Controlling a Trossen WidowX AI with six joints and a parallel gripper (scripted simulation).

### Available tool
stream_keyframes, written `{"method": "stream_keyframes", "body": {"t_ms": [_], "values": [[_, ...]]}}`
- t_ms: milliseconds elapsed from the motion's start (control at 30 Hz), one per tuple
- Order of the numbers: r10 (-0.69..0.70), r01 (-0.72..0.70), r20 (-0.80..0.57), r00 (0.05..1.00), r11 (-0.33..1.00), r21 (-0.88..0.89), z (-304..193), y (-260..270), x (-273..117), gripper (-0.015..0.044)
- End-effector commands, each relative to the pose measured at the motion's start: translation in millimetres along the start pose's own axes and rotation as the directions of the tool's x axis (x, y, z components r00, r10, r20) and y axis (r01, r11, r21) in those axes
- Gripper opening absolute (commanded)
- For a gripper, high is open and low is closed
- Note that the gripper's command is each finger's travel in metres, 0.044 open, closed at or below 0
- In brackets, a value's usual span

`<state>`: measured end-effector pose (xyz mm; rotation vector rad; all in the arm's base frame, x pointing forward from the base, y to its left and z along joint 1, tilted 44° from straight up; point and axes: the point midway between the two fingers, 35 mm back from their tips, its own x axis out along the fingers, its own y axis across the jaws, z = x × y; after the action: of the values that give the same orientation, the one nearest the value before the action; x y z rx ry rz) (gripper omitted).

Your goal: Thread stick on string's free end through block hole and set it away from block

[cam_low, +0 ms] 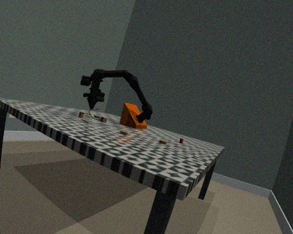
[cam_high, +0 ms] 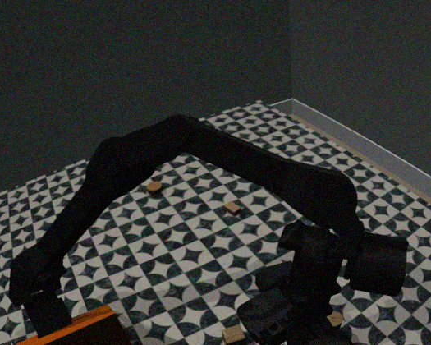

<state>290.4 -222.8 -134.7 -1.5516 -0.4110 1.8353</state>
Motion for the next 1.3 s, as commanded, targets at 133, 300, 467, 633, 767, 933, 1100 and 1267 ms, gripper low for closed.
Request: {"method": "stream_keyframes", "body": {"t_ms": [133, 300, 467, 633, 767, 933, 1100, 1267], "values": [[-0.006, 0.006, -0.016, 1.0, 1.0, 0.005, -10.3, -5.3, -0.1, 0.0], [-0.008, 0.008, -0.027, 1.0, 1.0, 0.006, -16.0, -7.8, -0.8, 0.0], [-0.01, 0.01, -0.037, 0.999, 1.0, 0.007, -21.7, -10.5, -1.5, 0.0], [-0.012, 0.012, -0.048, 0.999, 1.0, 0.008, -27.4, -13.3, -2.2, 0.0], [-0.014, 0.014, -0.056, 0.998, 1.0, 0.009, -31.8, -15.6, -2.7, 0.0], [-0.016, 0.017, -0.066, 0.998, 1.0, 0.009, -37.3, -18.6, -3.3, 0.0], [-0.019, 0.02, -0.077, 0.997, 1.0, 0.01, -42.7, -21.7, -3.9, 0.0], [-0.022, 0.024, -0.088, 0.996, 1.0, 0.011, -48.1, -24.9, -4.5, 0.0]]}}
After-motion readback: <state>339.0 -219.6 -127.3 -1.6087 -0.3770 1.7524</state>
